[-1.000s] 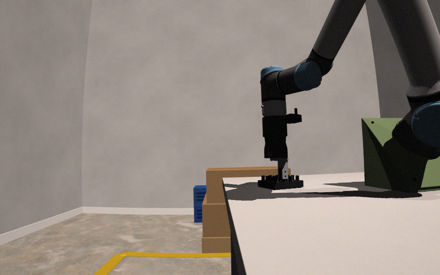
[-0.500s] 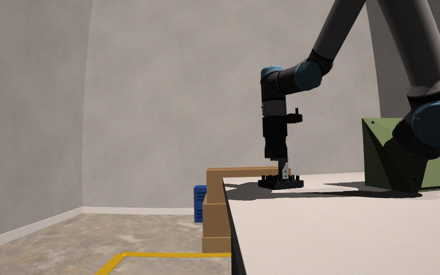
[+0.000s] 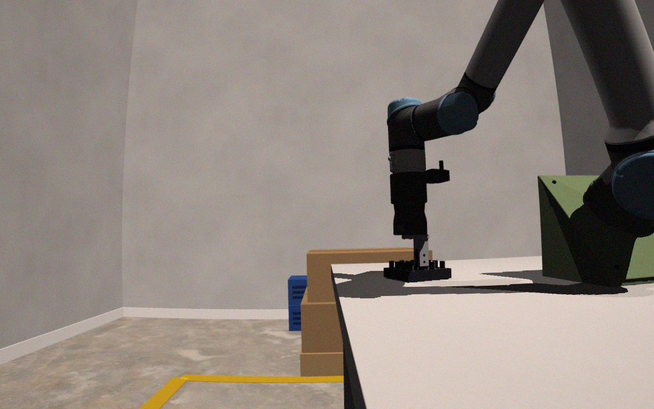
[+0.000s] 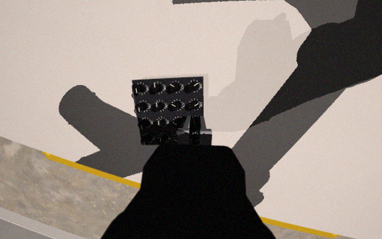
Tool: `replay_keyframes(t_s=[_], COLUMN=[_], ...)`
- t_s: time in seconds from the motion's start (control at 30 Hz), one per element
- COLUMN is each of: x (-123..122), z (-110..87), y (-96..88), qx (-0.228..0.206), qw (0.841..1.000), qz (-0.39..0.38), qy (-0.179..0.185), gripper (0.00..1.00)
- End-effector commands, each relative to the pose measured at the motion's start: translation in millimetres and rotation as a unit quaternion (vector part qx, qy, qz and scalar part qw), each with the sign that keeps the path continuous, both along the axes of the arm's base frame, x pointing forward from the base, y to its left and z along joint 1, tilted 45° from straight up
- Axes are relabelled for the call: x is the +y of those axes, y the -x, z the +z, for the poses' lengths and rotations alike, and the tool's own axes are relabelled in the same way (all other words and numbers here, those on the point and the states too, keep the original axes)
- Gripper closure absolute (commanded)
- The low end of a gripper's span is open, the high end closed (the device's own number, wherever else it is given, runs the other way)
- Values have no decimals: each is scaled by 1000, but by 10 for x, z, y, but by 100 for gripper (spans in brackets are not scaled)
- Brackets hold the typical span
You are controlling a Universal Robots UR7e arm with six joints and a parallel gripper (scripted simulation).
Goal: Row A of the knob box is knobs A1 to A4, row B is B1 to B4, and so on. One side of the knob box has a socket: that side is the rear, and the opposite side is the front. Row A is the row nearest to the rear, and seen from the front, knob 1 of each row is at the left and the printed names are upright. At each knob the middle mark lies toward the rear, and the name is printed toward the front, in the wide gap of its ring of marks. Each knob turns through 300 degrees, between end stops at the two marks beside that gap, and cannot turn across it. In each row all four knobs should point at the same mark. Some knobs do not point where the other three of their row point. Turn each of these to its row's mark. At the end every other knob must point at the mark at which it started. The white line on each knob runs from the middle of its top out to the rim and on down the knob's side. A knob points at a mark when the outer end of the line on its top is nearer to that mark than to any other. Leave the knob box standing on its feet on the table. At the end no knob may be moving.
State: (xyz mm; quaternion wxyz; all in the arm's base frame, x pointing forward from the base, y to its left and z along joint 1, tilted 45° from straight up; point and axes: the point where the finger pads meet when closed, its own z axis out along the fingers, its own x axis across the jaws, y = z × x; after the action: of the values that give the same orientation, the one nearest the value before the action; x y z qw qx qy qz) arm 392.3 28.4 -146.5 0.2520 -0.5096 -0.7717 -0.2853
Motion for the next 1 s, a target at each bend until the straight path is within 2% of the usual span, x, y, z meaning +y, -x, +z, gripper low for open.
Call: replay_keyframes(t_s=[0.0, 0.77, 0.97], x=[2, -3, -79], z=[-6, 0, 61], y=[3, -2, -25], qx=[1, 1, -1], qw=[1000, 1000, 1000], qz=[-1, -1, -1], qy=[-1, -1, 1], gripper=[54, 54, 54])
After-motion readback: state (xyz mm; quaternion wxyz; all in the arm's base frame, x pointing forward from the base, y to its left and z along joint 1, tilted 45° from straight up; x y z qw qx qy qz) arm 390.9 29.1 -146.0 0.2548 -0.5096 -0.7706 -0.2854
